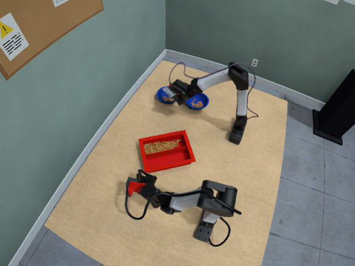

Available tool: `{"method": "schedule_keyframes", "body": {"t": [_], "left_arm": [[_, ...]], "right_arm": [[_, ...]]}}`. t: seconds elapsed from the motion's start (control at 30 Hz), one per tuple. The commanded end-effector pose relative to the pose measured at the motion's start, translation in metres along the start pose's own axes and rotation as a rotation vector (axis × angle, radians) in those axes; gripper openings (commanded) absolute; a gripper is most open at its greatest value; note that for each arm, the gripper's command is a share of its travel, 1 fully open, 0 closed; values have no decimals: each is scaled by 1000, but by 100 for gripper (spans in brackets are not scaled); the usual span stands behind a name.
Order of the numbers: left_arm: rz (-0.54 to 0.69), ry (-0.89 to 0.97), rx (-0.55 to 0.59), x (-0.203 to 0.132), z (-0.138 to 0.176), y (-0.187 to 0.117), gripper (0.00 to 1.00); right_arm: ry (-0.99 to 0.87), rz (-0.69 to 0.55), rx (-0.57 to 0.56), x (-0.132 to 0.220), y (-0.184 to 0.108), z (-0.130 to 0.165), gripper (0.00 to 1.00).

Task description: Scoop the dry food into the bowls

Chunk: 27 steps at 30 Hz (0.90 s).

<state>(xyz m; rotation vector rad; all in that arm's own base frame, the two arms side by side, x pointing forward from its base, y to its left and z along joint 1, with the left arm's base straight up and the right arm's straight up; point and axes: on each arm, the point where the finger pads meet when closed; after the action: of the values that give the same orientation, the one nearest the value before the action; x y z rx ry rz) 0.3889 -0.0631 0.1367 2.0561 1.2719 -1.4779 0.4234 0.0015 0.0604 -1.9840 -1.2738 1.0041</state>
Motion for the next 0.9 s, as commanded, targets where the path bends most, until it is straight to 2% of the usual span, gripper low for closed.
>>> {"method": "schedule_keyframes", "body": {"t": [0.0, 0.27, 0.37, 0.87], "left_arm": [[-59, 160, -85, -23, -33, 2, 27], [-125, 376, -214, -66, -75, -8, 27], [-137, 397, -225, -69, -79, -9, 27], [-272, 711, -437, -153, -131, -57, 27]], "right_arm": [[27, 10, -44, -5, -3, -15, 0], [27, 10, -44, -5, -3, -15, 0], [27, 10, -44, -5, -3, -15, 0], [27, 10, -44, -5, -3, -15, 0]]}}
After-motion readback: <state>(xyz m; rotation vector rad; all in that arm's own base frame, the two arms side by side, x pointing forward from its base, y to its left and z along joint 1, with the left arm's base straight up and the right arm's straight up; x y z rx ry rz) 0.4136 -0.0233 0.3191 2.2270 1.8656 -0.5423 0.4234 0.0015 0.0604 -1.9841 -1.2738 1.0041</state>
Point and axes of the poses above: on each arm, the point where the finger pads meet when closed, its own y axis out along the fingers, its own x axis across the jaws, z = x × y, and after that the axes turned 8 degrees about -y, right-handed
